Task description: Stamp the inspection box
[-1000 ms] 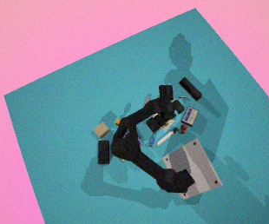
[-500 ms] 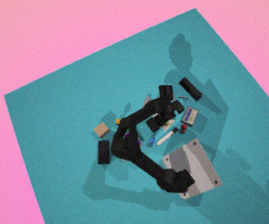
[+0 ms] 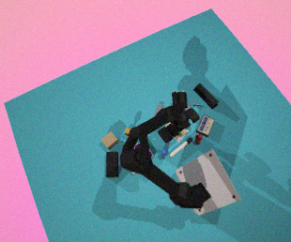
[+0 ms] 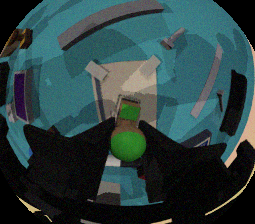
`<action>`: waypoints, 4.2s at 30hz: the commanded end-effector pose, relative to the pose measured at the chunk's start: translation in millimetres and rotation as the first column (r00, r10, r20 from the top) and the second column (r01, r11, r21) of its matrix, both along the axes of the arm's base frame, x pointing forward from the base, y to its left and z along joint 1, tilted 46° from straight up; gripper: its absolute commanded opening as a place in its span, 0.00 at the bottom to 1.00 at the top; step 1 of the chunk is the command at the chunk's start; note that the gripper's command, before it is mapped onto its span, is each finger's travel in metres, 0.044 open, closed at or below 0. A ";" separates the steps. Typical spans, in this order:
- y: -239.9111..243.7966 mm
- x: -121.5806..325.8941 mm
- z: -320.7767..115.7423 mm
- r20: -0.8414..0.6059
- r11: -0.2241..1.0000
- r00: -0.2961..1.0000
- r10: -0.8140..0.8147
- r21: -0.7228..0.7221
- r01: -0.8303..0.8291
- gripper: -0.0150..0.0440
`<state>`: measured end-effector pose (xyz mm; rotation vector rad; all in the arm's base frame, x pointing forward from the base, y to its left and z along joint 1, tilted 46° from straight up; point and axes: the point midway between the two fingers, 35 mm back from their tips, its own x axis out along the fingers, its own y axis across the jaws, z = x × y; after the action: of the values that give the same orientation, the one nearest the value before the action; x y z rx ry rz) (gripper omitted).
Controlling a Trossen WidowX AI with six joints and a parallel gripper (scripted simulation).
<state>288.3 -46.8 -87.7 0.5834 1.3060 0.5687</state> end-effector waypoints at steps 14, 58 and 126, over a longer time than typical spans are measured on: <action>3.0 0.4 -1.3 -0.001 1.000 1.000 0.005 0.005 -0.005 0.25; -27.7 -4.3 26.7 -0.002 1.000 1.000 0.004 0.001 -0.004 0.25; -105.7 72.6 -3.7 0.008 1.000 1.000 0.009 -0.004 -0.009 0.25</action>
<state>359.8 -157.4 -84.9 0.5669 1.2952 0.5748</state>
